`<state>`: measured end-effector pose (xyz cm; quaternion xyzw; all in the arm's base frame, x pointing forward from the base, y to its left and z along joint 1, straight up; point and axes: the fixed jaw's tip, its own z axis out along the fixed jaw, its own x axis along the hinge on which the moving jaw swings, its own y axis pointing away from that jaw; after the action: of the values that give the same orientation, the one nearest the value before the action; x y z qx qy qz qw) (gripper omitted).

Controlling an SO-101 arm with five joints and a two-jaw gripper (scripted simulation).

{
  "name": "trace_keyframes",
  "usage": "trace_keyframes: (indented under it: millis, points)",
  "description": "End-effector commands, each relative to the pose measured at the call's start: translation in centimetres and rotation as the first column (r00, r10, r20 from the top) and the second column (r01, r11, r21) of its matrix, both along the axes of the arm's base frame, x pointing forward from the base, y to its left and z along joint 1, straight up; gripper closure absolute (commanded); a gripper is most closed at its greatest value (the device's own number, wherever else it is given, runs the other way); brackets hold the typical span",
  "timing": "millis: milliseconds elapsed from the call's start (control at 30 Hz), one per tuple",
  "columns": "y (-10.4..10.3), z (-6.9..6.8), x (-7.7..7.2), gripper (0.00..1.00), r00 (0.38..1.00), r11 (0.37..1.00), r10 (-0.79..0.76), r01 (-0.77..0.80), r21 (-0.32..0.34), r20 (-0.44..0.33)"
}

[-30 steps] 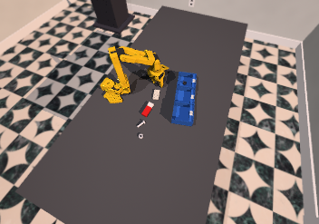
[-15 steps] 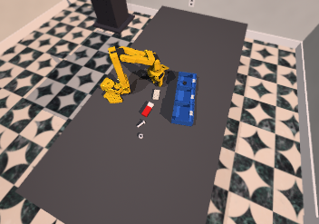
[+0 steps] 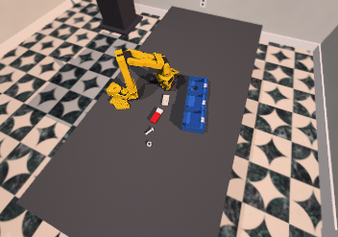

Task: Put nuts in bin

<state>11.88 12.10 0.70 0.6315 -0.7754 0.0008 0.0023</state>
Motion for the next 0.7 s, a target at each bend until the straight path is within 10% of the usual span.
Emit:
trace_keyframes:
  millis: [0, 667]
  points:
    - [0.23, 0.11, 0.03, 0.97, 1.000, 1.000, 0.015, -0.015, 0.011, 0.009]
    - [0.23, 0.11, 0.03, 1.00, 1.000, 1.000, 0.015, -0.015, 0.011, 0.009]
